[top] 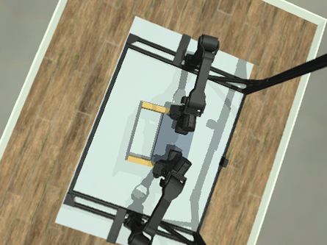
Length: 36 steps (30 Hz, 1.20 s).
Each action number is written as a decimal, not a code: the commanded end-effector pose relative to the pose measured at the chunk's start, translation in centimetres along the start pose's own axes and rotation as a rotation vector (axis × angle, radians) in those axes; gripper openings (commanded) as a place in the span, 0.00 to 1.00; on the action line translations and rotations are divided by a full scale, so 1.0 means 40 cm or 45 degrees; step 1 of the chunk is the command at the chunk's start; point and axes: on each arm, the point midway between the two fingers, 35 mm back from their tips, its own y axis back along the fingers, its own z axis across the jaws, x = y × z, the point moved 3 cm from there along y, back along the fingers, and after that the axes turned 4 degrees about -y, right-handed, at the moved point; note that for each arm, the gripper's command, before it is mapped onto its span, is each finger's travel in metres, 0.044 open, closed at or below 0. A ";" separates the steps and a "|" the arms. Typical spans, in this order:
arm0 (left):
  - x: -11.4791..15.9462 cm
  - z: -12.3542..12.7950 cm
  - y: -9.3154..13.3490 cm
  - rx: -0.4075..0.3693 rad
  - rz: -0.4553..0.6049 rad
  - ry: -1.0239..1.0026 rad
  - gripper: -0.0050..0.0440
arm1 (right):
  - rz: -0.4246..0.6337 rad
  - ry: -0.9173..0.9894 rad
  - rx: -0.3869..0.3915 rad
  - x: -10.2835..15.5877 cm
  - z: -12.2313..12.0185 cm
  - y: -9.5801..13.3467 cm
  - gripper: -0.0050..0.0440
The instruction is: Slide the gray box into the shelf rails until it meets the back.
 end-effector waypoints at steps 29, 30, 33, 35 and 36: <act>-0.083 0.000 0.024 0.051 0.014 0.000 0.10 | 0.001 0.006 -0.045 -0.082 0.011 0.017 0.10; -0.086 0.000 0.024 0.051 0.014 0.000 0.10 | 0.001 0.006 -0.045 -0.085 0.012 0.017 0.10; -0.094 0.001 0.023 0.051 0.014 0.000 0.10 | 0.001 0.006 -0.045 -0.093 0.012 0.016 0.10; -0.100 0.001 0.023 0.051 0.014 0.000 0.10 | 0.001 0.006 -0.045 -0.099 0.013 0.016 0.10; -0.103 0.002 0.023 0.051 0.014 0.000 0.10 | 0.001 0.006 -0.045 -0.102 0.013 0.016 0.10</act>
